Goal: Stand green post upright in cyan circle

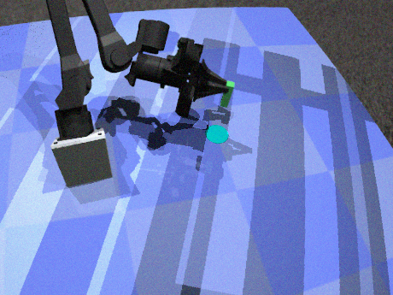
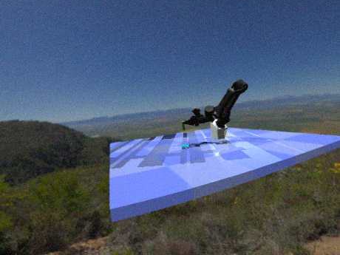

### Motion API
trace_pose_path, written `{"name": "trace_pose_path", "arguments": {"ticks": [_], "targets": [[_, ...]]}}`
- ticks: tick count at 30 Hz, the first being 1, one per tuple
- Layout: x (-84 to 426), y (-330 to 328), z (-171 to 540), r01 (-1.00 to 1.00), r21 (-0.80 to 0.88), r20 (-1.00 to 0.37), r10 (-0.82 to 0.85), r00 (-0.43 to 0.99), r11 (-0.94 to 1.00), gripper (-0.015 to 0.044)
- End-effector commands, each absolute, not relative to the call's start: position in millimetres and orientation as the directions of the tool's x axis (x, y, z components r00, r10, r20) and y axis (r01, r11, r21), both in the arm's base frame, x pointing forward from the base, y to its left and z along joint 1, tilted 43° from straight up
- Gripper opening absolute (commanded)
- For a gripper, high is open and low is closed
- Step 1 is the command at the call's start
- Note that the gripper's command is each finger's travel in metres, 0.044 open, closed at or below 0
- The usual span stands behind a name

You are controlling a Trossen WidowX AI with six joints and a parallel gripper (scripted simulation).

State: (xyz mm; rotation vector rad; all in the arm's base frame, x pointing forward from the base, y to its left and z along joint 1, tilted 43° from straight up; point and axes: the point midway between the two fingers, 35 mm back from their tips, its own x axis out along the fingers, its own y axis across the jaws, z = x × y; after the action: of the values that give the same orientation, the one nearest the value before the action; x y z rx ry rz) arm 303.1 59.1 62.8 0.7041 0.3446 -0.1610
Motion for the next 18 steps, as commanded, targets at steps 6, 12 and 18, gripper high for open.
{"name": "trace_pose_path", "arguments": {"ticks": [6, 12, 18], "targets": [[303.3, 65.9, 56.2, 0.265, 0.610, -0.365, -0.032, 0.931, 0.747, 0.0022], [303.0, 75.5, 46.6, 0.268, 0.609, -0.369, -0.032, 0.929, 0.747, 0.0022], [301.7, 84.8, 36.9, 0.269, 0.608, -0.371, -0.032, 0.928, 0.747, 0.0022]]}}
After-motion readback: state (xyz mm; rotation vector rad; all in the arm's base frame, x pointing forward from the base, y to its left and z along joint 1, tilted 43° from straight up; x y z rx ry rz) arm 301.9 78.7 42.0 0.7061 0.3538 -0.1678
